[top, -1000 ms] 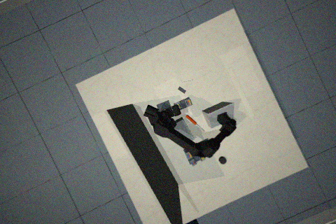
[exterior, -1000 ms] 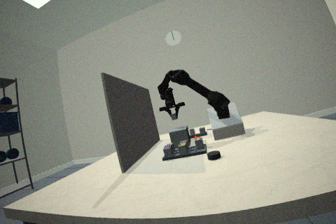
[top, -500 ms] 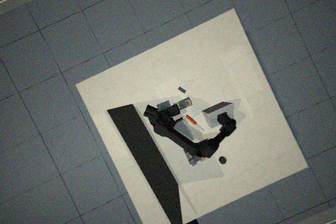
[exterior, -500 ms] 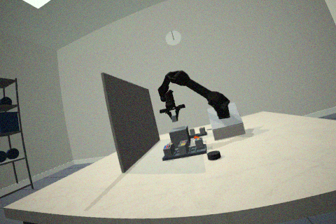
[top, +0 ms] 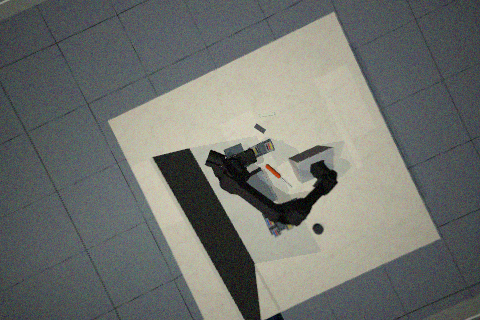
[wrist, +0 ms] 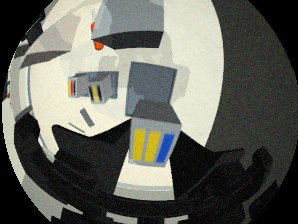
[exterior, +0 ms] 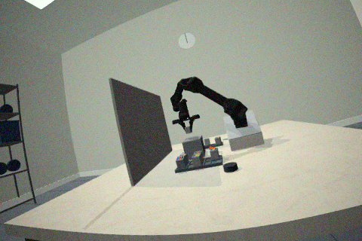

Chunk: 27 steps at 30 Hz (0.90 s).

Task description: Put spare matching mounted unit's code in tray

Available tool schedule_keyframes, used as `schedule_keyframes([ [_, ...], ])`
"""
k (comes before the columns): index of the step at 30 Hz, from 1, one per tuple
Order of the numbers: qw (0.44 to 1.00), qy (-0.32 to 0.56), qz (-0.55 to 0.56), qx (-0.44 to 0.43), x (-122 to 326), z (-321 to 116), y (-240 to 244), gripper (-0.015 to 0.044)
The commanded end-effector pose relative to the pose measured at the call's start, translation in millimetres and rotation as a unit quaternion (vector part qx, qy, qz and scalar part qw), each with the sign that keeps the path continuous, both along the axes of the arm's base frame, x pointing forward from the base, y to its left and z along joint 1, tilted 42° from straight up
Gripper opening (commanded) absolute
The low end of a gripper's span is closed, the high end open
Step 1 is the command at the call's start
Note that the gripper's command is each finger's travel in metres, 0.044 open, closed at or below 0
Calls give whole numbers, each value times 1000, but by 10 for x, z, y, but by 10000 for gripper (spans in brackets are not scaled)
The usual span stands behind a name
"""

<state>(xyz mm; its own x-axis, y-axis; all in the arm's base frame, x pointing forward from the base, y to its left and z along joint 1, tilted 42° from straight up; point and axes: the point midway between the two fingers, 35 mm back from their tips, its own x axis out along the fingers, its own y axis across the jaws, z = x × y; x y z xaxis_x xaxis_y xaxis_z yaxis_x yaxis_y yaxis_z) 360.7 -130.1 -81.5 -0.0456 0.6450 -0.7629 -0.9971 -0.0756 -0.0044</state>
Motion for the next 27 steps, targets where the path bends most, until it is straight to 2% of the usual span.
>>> schedule_keyframes([
  [1,1000,2,-2,3,-4,-46,53,0],
  [27,1000,2,-2,3,-4,-254,230,0],
])
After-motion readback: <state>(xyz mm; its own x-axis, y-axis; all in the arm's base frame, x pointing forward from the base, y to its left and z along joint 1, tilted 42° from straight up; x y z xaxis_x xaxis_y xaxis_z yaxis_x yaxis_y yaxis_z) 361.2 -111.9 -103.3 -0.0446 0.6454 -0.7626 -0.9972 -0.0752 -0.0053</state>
